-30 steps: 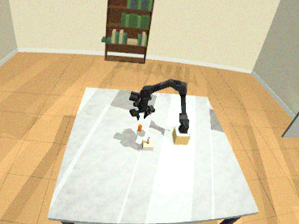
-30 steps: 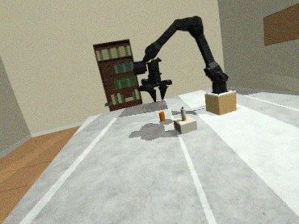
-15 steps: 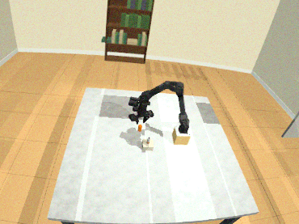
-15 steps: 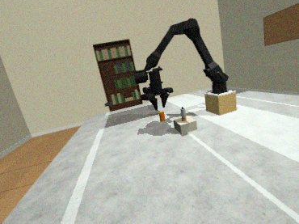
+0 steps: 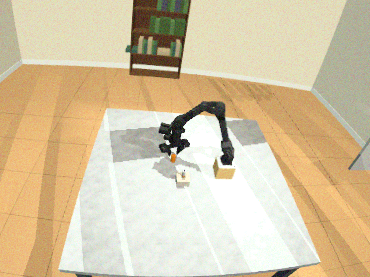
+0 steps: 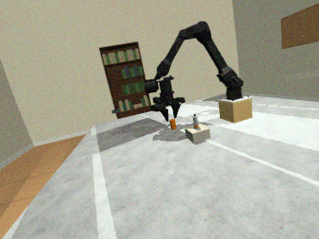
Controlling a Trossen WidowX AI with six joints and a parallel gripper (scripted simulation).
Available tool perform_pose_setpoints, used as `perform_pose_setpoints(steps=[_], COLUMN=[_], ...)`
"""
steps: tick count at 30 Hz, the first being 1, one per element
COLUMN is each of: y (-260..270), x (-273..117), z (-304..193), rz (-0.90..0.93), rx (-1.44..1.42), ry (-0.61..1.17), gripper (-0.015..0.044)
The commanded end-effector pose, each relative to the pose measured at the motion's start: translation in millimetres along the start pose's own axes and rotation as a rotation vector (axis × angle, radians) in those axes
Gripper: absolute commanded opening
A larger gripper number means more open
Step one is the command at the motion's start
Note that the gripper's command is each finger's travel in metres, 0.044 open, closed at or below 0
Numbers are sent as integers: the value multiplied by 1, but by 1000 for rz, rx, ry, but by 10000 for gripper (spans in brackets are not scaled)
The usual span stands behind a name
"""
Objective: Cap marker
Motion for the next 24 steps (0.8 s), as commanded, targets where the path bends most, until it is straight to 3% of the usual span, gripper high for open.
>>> perform_pose_setpoints(steps=[1, 22, 24], y=[-1, -3, -3], x=[10, 39, 39], z=[-1, -2, -2], rz=[-9, -9, -9], rx=[1, 1, 1], ry=[3, 3, 3], gripper=[248, 248, 196])
Point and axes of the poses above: the point midway between the two fingers, 35 mm back from their tips, its own x axis out along the fingers, its own y axis across the jaws, z = x × y, the point moved 9 cm from there along -x, back along the fingers, and after that the axes turned 2 degrees about -x, right-handed, at the moved point
